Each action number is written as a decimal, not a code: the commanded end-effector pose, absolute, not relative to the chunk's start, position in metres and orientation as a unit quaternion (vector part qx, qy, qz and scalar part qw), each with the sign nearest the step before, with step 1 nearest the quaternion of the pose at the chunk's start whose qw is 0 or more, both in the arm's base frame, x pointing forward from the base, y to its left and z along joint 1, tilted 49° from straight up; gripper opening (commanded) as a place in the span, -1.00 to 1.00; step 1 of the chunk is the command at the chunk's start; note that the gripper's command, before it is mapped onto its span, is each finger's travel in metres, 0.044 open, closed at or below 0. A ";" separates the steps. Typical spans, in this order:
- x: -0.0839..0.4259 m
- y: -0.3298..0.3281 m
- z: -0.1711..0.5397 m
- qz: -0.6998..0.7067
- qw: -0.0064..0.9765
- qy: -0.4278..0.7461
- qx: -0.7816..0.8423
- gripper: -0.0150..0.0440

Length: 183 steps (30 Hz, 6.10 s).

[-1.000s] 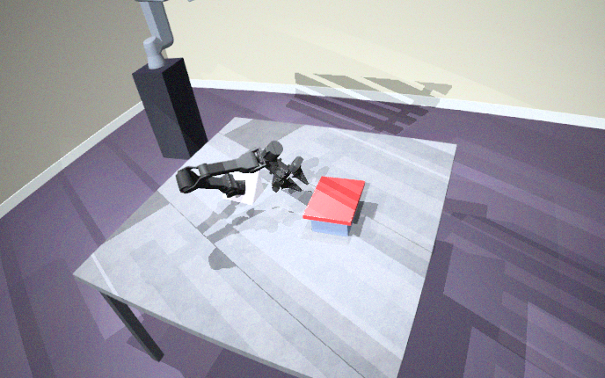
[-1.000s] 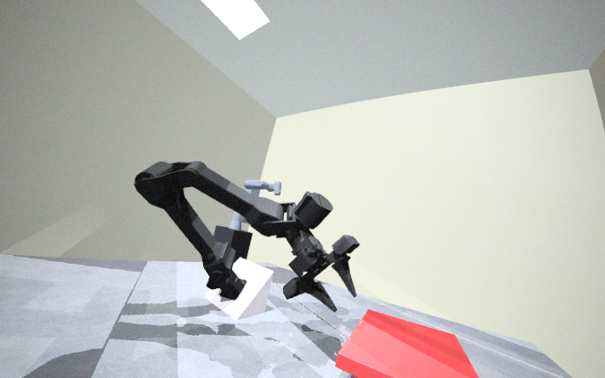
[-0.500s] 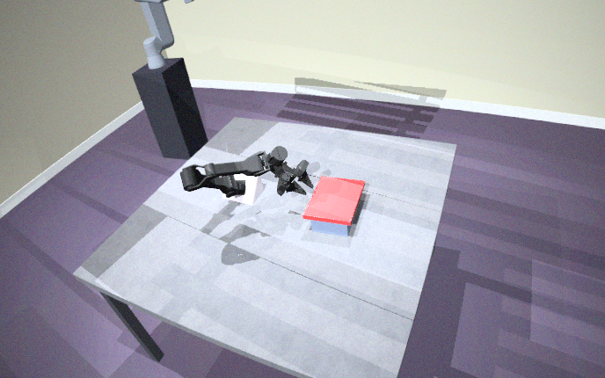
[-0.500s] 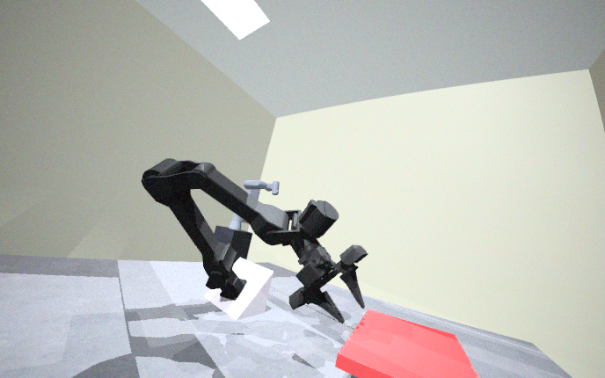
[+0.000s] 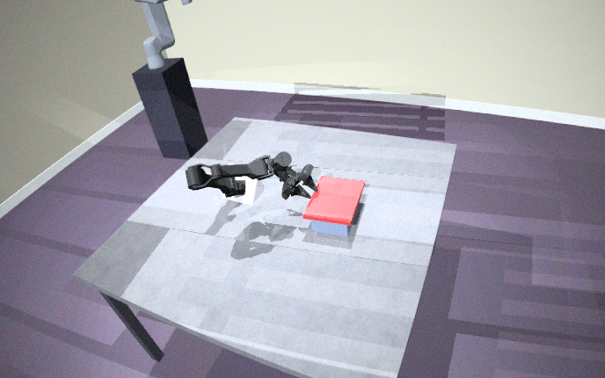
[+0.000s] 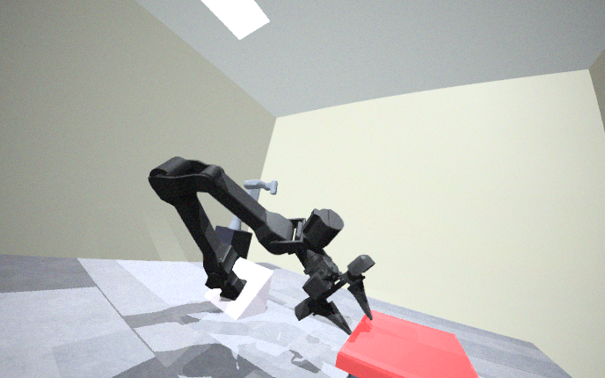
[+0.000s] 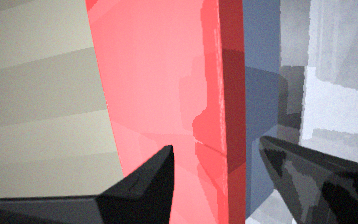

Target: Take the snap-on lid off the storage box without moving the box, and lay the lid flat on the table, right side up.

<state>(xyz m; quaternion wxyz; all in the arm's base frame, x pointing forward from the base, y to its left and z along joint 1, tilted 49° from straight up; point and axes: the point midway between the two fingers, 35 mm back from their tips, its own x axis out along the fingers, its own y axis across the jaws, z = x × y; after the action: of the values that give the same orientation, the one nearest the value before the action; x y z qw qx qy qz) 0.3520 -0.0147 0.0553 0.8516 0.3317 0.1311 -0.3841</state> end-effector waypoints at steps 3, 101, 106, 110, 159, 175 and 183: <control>0.358 -0.022 0.049 -0.384 0.852 0.132 0.330 0.31; 0.359 -0.012 0.059 -0.385 0.852 0.131 0.329 -0.49; 0.359 -0.012 0.059 -0.385 0.852 0.131 0.329 -0.49; 0.359 -0.011 0.060 -0.385 0.852 0.131 0.329 -0.49; 0.363 -0.013 0.058 -0.385 0.852 0.132 0.330 -0.49; 0.364 -0.013 0.058 -0.385 0.852 0.132 0.330 -0.49; 0.365 -0.013 0.058 -0.385 0.852 0.132 0.330 -0.49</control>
<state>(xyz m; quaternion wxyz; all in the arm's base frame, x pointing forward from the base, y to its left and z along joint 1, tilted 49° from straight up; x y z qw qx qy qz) 0.3641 -0.0124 0.0588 0.8519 0.3299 0.1309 -0.3852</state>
